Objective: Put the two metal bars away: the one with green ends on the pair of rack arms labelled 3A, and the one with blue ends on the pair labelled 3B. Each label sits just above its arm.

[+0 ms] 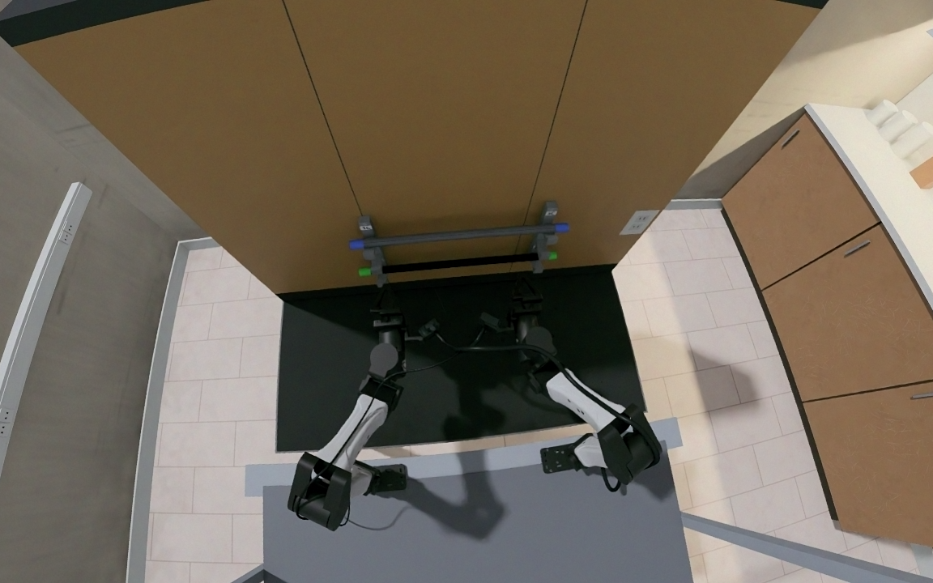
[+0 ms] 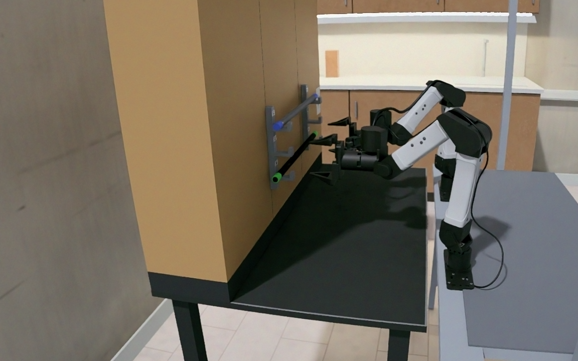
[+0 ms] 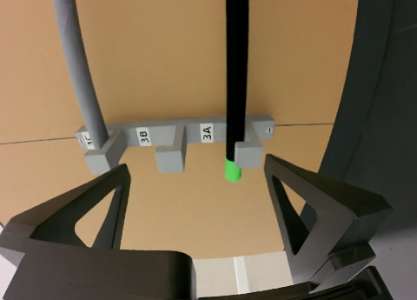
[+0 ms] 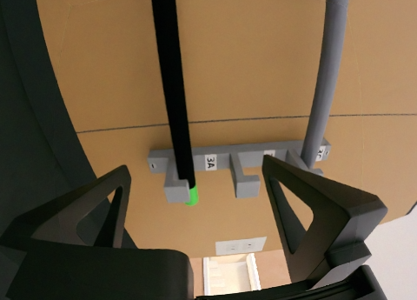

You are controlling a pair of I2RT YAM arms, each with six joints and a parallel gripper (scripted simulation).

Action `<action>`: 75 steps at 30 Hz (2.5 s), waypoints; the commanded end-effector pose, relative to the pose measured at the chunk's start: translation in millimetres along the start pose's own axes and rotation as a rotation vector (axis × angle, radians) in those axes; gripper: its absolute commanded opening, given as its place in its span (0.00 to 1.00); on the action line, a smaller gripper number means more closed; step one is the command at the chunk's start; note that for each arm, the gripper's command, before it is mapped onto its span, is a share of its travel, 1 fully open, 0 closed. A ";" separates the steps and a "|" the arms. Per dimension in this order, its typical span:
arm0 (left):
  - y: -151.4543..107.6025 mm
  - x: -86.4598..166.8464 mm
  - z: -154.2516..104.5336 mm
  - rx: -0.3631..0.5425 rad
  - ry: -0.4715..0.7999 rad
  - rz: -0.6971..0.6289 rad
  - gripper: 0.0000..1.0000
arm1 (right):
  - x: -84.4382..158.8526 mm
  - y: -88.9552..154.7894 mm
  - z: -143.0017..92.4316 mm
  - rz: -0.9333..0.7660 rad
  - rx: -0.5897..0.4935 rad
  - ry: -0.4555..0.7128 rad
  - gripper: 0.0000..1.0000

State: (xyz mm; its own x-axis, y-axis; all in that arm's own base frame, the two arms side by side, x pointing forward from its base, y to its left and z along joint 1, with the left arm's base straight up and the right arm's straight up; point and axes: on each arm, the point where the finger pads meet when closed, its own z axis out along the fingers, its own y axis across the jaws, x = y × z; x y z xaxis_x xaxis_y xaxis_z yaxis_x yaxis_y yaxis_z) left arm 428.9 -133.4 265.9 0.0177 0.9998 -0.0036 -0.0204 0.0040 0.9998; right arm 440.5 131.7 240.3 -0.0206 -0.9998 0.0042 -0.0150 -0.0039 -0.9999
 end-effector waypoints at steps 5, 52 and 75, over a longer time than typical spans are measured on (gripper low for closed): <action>1.9 -12.1 4.9 0.014 0.002 0.008 1.00 | 15.2 -15.9 -0.9 0.001 0.012 -0.006 1.00; 16.0 -16.3 5.1 0.014 0.002 0.008 1.00 | 22.4 -31.7 -1.0 0.001 0.012 -0.006 1.00; 51.0 -16.6 5.6 0.014 0.002 0.008 1.00 | 22.5 -66.7 -1.4 0.001 0.012 -0.006 1.00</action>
State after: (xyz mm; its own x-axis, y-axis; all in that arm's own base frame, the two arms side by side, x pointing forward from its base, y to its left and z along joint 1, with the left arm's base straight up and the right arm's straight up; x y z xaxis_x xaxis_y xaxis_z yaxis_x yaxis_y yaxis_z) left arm 437.0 -148.9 298.6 0.0138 0.9999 0.0104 0.0076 -0.0105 0.9999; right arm 440.9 110.2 289.3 -0.0174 -0.9998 0.0062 -0.0222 -0.0058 -0.9997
